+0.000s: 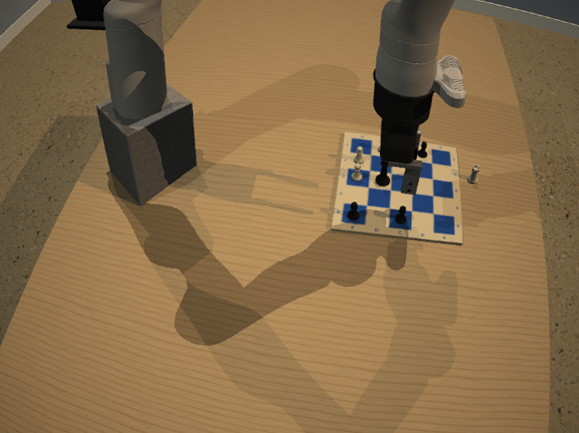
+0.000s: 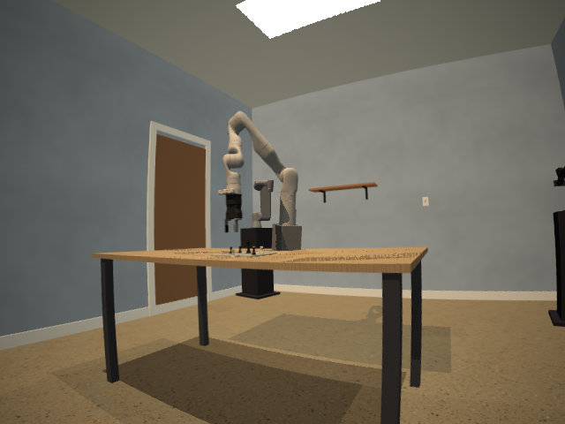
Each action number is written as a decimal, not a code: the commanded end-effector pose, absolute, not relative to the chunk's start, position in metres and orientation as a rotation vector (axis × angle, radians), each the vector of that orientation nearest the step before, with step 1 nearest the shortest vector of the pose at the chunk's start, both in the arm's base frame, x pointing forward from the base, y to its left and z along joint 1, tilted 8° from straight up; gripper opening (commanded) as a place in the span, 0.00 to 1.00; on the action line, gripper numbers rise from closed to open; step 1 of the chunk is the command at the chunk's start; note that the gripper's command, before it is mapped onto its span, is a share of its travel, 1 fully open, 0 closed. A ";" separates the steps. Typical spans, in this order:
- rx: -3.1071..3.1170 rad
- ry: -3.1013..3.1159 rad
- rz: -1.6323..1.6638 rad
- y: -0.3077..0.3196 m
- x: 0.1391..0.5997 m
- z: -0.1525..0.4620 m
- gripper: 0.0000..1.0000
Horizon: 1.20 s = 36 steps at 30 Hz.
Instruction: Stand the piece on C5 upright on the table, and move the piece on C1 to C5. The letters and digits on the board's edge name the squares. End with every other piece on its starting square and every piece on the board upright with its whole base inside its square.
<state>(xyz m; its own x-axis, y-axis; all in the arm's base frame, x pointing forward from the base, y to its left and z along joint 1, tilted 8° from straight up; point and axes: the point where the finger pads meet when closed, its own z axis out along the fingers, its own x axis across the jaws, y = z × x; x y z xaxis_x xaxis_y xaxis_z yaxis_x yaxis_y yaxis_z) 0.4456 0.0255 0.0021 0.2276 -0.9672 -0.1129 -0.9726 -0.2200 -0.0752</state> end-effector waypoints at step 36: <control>-2.352 1.877 0.054 0.014 0.444 0.077 1.00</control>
<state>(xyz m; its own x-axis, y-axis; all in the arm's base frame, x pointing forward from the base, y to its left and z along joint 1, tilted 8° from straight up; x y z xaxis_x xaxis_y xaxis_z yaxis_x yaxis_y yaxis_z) 0.4431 0.0146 0.0766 0.2251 -0.9680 -0.1107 -0.9729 -0.2172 -0.0790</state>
